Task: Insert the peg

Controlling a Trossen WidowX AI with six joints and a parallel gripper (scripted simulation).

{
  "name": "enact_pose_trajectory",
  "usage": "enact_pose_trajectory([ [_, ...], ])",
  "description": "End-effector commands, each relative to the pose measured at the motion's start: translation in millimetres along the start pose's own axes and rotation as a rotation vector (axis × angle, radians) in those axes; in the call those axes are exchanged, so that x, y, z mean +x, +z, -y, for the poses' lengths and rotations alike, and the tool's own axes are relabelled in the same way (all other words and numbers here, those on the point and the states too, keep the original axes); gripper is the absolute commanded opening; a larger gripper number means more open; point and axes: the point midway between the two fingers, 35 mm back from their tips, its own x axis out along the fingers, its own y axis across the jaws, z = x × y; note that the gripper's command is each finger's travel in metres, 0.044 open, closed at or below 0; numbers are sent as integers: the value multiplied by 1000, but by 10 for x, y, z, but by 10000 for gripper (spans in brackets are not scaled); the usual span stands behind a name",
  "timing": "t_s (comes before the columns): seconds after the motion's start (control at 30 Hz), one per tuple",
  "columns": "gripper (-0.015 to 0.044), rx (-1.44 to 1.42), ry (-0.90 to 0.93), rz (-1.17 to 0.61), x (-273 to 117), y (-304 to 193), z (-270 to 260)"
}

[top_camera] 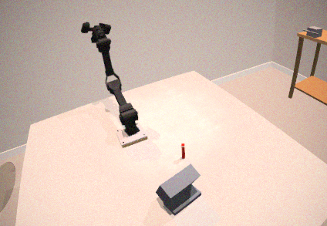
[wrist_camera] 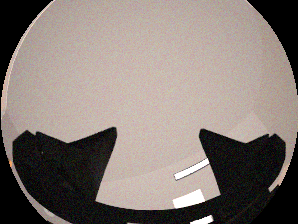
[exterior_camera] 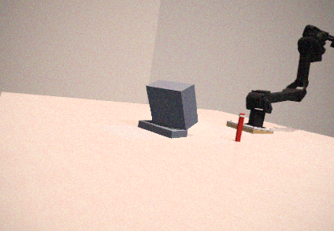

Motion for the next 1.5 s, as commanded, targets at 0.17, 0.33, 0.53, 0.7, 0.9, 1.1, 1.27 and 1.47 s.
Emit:
enact_pose_trajectory([
  [0.17,440,-47,-129,-195,-299,-756,520],
  [0.33,440,-133,-163,-371,-587,-1295,754],
  [0.53,440,-232,-190,-597,-1055,-1916,1035],
  [0.7,440,-312,-219,-774,-1499,-2351,1283],
  [0.9,440,-378,-210,-974,-2024,-2741,1475],
  [1.1,440,-437,-174,-1169,-2569,-3077,1611],
  [1.27,440,-485,-133,-1341,-3098,-3332,1701],
  [1.47,440,-524,-58,-1548,-3768,-3565,1746],
])
